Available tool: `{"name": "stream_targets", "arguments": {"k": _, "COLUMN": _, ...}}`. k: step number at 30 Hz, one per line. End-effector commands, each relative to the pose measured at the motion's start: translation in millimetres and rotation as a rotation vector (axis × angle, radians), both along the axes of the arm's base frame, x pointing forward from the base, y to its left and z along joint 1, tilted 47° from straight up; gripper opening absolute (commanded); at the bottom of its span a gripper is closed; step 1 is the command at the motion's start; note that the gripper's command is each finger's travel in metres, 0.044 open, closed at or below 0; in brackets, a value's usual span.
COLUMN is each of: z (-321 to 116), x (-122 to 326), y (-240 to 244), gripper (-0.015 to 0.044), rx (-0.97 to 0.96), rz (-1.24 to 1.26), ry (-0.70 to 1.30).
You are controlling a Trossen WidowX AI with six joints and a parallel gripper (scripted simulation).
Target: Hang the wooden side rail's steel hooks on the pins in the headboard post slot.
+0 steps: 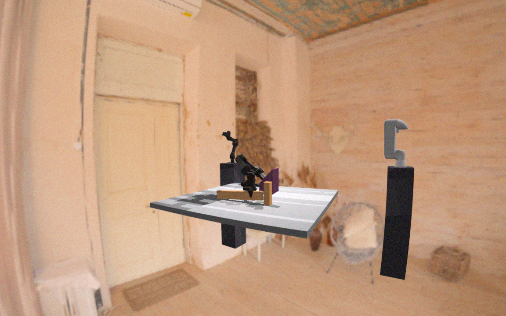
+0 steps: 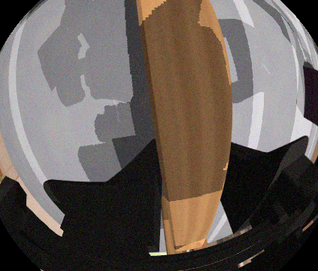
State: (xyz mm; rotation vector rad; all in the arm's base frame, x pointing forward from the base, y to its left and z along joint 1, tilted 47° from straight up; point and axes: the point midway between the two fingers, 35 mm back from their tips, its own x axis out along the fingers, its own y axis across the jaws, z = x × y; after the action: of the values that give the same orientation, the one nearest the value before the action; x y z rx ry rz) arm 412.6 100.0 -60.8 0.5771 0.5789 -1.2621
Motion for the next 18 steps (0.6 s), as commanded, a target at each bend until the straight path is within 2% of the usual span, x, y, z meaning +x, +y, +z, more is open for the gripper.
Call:
{"name": "stream_targets", "arguments": {"k": 1, "z": 4.0, "x": 1.4, "y": 11.0, "gripper": 0.0000, "rx": 0.004, "rz": 0.019, "ry": -0.015}}
{"name": "stream_targets", "arguments": {"k": 18, "z": 1.7, "x": 0.9, "y": 11.1, "gripper": 0.0000, "rx": 0.004, "rz": 0.019, "ry": -0.015}}
